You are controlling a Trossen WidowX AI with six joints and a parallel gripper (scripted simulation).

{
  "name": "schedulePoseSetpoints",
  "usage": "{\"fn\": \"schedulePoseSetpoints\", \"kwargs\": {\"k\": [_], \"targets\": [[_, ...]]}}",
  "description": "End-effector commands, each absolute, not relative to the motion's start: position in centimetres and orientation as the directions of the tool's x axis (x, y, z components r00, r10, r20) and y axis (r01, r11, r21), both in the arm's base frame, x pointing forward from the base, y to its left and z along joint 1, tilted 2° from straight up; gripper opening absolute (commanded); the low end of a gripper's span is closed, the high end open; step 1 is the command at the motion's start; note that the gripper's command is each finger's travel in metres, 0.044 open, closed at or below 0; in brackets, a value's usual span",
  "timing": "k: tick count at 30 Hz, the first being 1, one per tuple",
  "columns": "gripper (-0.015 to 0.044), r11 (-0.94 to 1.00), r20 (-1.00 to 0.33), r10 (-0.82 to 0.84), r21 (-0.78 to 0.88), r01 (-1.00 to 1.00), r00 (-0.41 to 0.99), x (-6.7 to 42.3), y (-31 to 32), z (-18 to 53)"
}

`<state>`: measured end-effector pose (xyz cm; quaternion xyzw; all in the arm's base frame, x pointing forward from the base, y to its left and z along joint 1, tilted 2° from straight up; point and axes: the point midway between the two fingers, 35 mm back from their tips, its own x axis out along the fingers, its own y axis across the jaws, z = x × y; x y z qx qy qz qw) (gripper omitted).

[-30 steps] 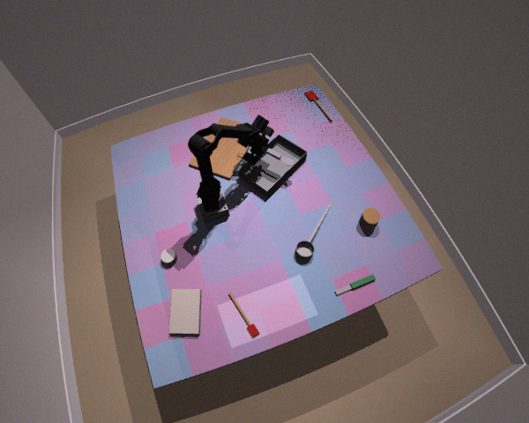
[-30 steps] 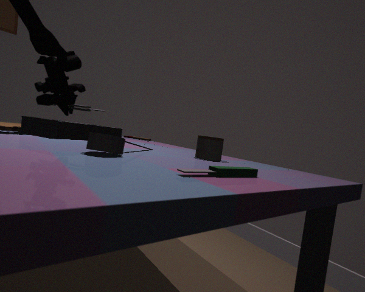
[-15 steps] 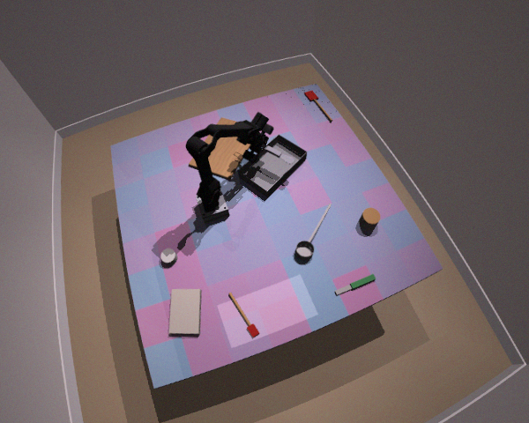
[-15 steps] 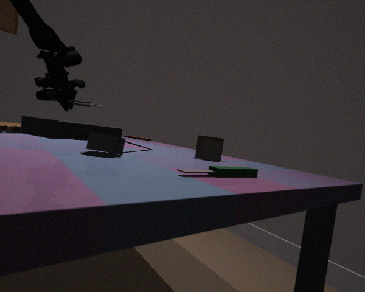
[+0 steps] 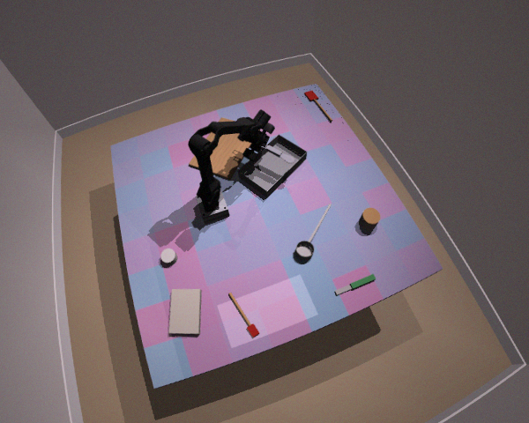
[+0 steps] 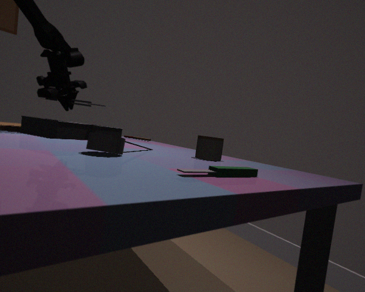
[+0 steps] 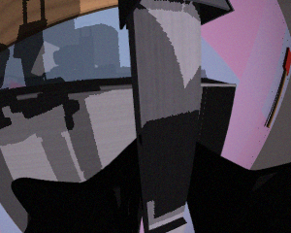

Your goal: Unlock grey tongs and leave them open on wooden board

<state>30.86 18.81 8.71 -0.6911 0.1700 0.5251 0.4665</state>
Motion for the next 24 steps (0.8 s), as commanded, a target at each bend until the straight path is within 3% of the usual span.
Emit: {"fn": "schedulePoseSetpoints", "kwargs": {"k": [1,24], "targets": [[-0.0150,-0.514,-0.906,0.227,-0.423,-0.746,0.357,31.34,19.05,8.88],[-0.0150,-0.559,-0.992,0.060,-0.129,-0.819,0.115,31.54,19.18,8.80]]}}
